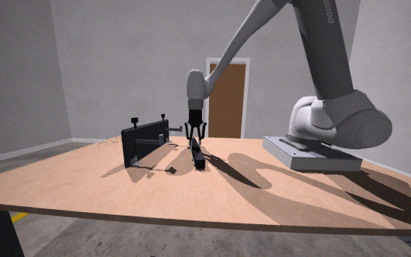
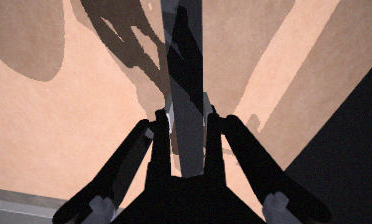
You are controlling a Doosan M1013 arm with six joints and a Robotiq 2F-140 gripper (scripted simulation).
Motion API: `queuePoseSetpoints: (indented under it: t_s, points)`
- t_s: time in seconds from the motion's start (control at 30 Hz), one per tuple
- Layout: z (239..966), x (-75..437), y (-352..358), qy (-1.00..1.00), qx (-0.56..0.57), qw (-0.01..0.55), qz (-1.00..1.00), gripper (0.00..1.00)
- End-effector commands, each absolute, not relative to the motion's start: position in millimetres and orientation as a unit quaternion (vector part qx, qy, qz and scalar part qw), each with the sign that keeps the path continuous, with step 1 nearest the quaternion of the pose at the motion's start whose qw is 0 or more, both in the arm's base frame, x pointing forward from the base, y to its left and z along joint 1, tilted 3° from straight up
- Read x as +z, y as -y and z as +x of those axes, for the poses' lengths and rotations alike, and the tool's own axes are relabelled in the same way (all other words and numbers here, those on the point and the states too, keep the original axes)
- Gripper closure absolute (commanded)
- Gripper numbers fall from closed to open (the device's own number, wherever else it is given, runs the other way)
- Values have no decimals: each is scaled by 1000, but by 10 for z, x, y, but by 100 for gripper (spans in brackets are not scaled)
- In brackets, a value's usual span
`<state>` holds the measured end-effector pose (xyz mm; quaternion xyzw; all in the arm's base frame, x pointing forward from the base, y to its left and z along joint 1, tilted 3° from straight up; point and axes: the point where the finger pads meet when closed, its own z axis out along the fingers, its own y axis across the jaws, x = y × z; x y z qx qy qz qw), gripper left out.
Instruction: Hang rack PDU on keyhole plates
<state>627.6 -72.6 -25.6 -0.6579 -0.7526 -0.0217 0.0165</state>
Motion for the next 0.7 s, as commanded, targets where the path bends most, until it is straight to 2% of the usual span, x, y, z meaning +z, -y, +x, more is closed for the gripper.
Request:
queuePoseSetpoints:
  t_s: [0.0,0.67]
  points:
    - [6276,-249,726,753,-22,16,-658,100]
    - [6274,129,746,753,-22,16,-658,100]
